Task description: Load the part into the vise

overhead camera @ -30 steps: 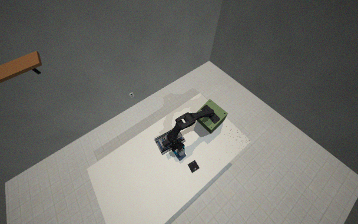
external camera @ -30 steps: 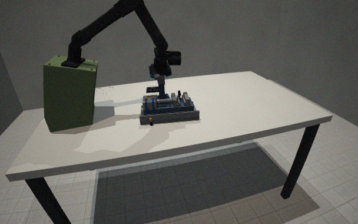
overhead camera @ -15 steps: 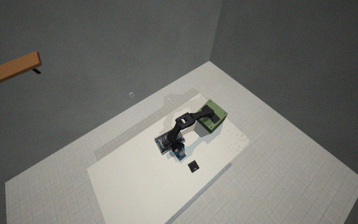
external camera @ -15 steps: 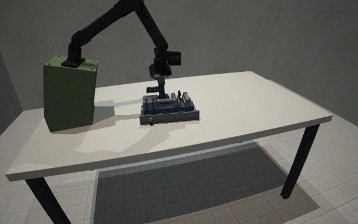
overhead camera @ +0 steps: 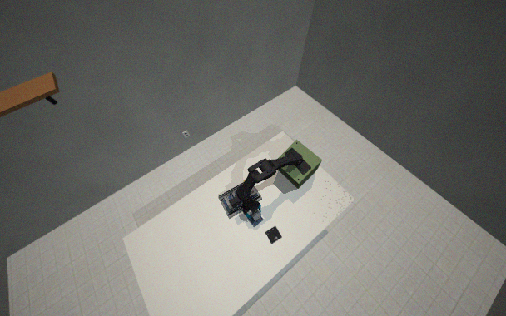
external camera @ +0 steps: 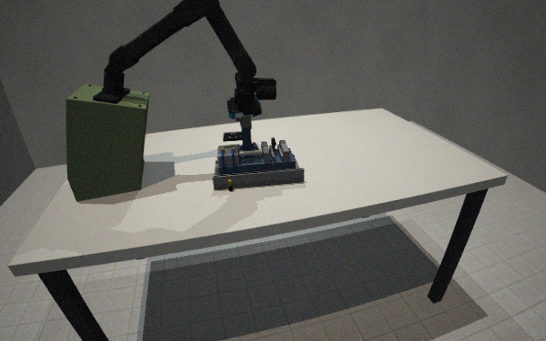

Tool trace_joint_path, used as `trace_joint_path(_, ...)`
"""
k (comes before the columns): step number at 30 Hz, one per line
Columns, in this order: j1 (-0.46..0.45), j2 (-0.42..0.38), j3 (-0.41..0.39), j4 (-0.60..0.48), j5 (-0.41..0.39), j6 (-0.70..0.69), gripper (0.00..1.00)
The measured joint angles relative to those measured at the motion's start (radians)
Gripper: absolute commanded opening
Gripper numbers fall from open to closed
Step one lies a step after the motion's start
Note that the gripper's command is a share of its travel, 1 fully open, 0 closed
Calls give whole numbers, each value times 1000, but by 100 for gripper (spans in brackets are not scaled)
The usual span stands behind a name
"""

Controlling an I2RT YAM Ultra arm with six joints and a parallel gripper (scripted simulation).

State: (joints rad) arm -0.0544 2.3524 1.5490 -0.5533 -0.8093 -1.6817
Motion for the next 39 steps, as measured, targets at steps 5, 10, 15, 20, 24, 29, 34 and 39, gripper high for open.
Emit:
trace_joint_path(5, 0, 0, 0, 0, 0, 0, 81)
trace_joint_path(10, 0, 0, 0, 0, 0, 0, 81)
trace_joint_path(15, 0, 0, 0, 0, 0, 0, 81)
trace_joint_path(20, 0, 0, 0, 0, 0, 0, 81)
trace_joint_path(24, 0, 0, 0, 0, 0, 0, 81)
trace_joint_path(29, 0, 0, 0, -2, 0, 0, 0)
trace_joint_path(34, 0, 0, 0, -2, 1, 0, 0)
trace_joint_path(39, 0, 0, 0, -2, 1, 0, 0)
